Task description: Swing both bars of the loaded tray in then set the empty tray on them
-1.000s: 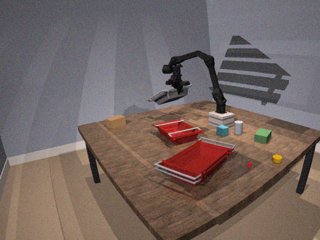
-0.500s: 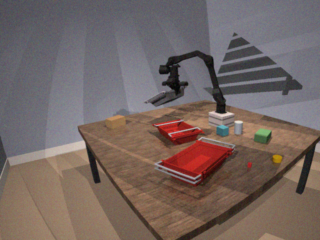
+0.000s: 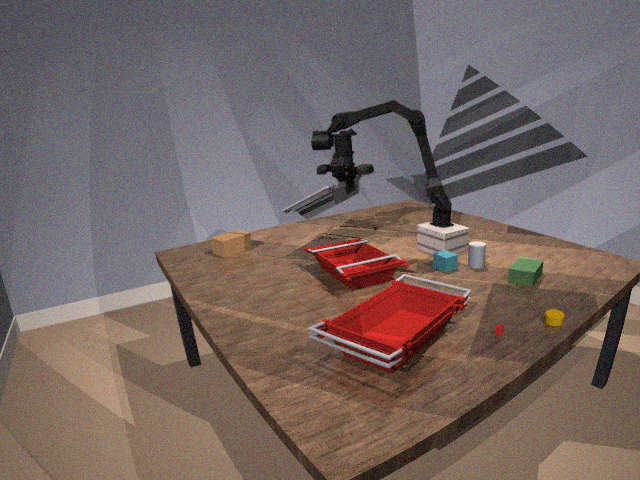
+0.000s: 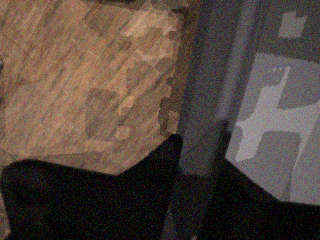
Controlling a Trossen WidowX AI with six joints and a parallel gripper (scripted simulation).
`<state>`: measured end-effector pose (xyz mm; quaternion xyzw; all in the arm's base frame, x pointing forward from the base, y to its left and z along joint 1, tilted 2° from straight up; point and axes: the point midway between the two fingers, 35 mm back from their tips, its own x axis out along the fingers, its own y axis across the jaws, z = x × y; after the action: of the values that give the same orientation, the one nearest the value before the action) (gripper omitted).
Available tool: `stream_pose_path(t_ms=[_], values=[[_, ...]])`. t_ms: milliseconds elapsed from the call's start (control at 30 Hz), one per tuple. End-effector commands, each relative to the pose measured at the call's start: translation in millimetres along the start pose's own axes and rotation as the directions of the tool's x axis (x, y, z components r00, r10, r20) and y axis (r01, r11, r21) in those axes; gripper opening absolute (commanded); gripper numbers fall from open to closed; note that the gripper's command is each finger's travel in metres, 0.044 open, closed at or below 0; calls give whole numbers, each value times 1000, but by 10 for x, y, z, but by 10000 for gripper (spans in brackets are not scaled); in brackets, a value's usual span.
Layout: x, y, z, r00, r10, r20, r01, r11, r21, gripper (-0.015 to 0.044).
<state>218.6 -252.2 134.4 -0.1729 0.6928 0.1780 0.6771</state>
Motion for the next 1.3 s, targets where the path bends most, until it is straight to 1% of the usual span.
stream_pose_path(t_ms=[0, 633, 1267], values=[[-44, 19, 148, 1000, -15, 7, 16, 999, -52, 0], [-49, 299, 866, 1000, -13, 14, 17, 954, -300, 0], [-51, 736, 1501, 1000, -7, 20, 17, 848, -530, 0]])
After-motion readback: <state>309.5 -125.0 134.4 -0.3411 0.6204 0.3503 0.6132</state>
